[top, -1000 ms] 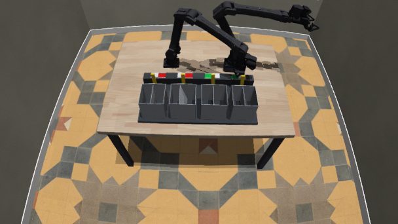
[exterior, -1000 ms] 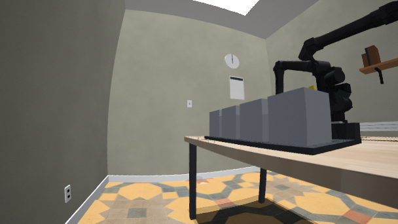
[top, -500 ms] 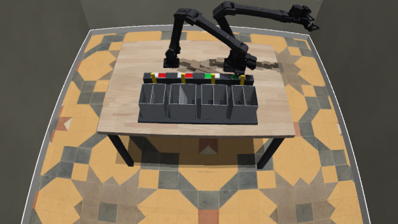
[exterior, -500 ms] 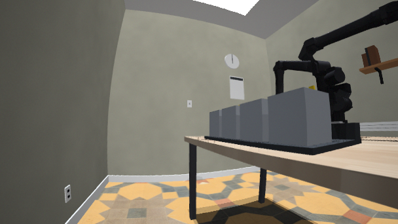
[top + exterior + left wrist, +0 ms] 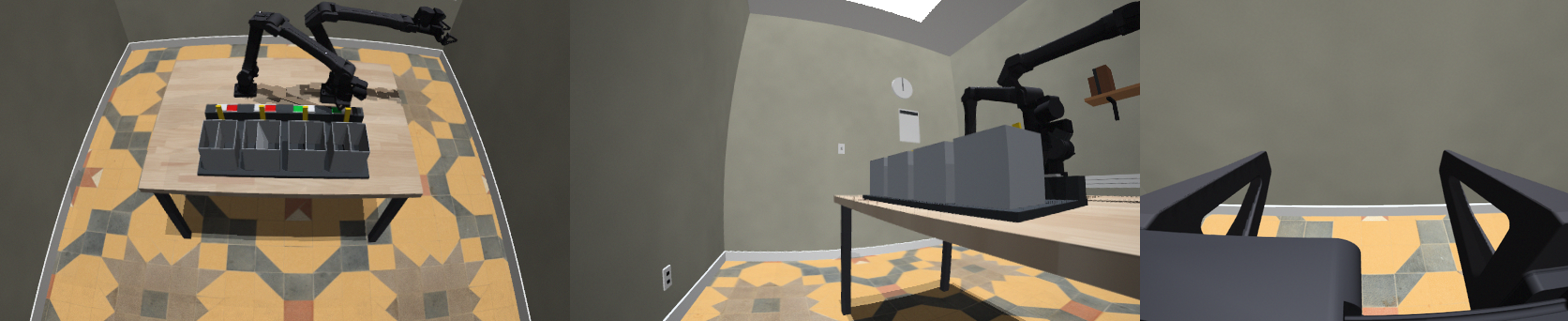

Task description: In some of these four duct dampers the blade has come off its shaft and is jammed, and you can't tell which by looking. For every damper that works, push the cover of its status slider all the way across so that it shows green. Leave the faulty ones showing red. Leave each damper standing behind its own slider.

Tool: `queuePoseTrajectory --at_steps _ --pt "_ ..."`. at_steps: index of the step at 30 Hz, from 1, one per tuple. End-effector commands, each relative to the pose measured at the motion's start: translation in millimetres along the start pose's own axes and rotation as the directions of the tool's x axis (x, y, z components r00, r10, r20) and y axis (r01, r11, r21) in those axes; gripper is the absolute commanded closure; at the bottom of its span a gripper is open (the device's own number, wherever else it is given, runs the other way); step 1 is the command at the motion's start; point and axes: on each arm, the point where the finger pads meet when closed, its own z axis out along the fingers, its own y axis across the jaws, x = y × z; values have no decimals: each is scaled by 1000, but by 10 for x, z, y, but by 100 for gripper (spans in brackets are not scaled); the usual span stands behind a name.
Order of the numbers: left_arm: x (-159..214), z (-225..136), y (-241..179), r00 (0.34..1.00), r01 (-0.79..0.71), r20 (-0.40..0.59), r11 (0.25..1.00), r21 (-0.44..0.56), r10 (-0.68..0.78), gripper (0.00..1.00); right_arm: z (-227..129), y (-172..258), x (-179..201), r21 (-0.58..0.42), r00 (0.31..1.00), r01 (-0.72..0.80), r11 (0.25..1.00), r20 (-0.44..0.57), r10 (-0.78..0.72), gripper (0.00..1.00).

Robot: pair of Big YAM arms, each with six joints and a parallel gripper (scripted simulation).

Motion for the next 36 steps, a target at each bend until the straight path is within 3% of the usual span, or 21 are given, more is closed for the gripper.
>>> queuePoseTrajectory --at_steps 1,36 --pt "-465 27 -45 996 9 84 1000 7 -10 0 -114 -15 -257 15 999 5 1000 39 -5 100" --pt "-465 27 -45 996 9 84 1000 7 -10 0 -43 11 -207 9 1000 7 1000 24 -8 100"
